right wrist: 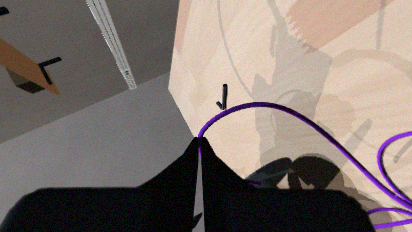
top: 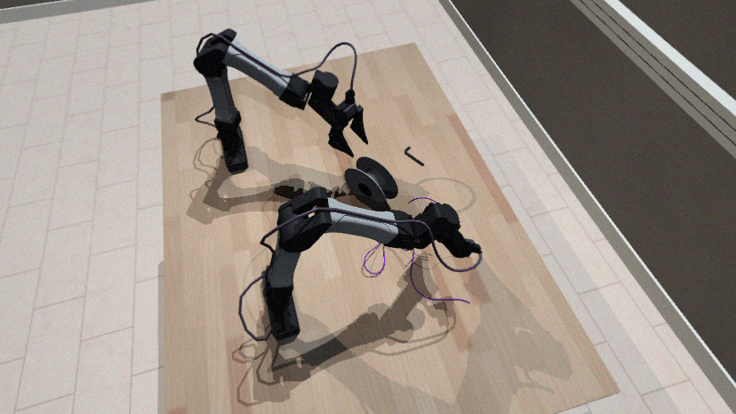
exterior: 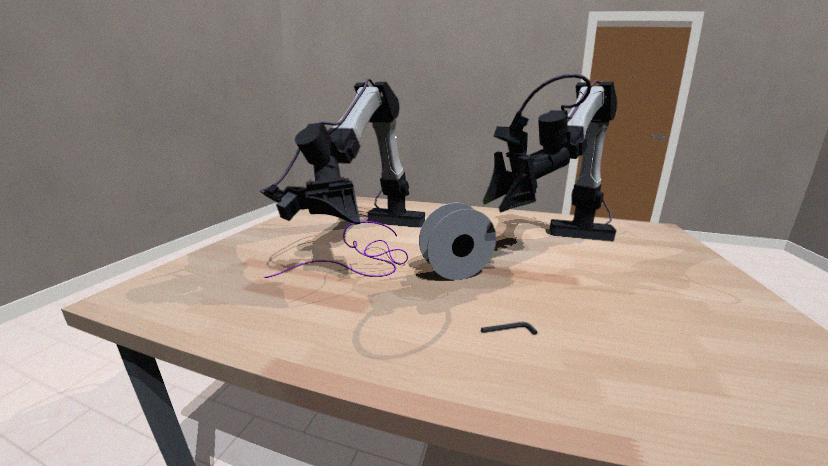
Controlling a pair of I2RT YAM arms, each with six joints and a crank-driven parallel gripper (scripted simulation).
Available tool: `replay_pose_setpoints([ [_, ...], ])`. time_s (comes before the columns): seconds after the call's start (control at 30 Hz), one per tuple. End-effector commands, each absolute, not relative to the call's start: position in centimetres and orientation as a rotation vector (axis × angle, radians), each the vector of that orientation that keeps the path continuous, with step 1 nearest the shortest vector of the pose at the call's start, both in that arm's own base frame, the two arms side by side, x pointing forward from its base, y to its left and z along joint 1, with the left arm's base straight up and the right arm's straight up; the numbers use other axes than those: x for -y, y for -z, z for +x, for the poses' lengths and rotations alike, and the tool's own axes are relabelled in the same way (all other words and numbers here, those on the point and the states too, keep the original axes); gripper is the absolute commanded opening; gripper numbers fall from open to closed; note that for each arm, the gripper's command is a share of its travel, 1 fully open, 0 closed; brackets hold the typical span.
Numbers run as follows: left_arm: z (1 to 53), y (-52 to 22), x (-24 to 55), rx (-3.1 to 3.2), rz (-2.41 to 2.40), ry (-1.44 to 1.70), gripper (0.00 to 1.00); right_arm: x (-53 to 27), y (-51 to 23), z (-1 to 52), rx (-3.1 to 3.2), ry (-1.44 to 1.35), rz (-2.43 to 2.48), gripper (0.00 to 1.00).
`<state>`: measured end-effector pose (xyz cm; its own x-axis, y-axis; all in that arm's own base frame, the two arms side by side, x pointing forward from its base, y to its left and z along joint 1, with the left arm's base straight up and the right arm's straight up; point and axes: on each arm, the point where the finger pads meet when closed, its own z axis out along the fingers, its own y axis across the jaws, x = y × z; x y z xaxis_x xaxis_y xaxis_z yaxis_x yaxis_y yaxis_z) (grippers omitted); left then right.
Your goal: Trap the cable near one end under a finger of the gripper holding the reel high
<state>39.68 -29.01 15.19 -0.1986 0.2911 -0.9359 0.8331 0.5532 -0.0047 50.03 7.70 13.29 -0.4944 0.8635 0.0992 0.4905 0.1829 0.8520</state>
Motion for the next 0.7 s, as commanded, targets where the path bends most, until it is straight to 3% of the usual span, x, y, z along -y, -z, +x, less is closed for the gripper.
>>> replay_pose_setpoints([
  [0.0,40.4,-16.2,30.2,-1.741,0.932,0.656,0.75,-7.8,-16.3,50.7,-1.984,-1.276,1.269,0.0],
  [0.67,42.1,-15.8,32.4,-1.717,0.927,0.654,0.75,-11.4,-16.3,47.3,-1.902,-1.398,1.567,0.0],
])
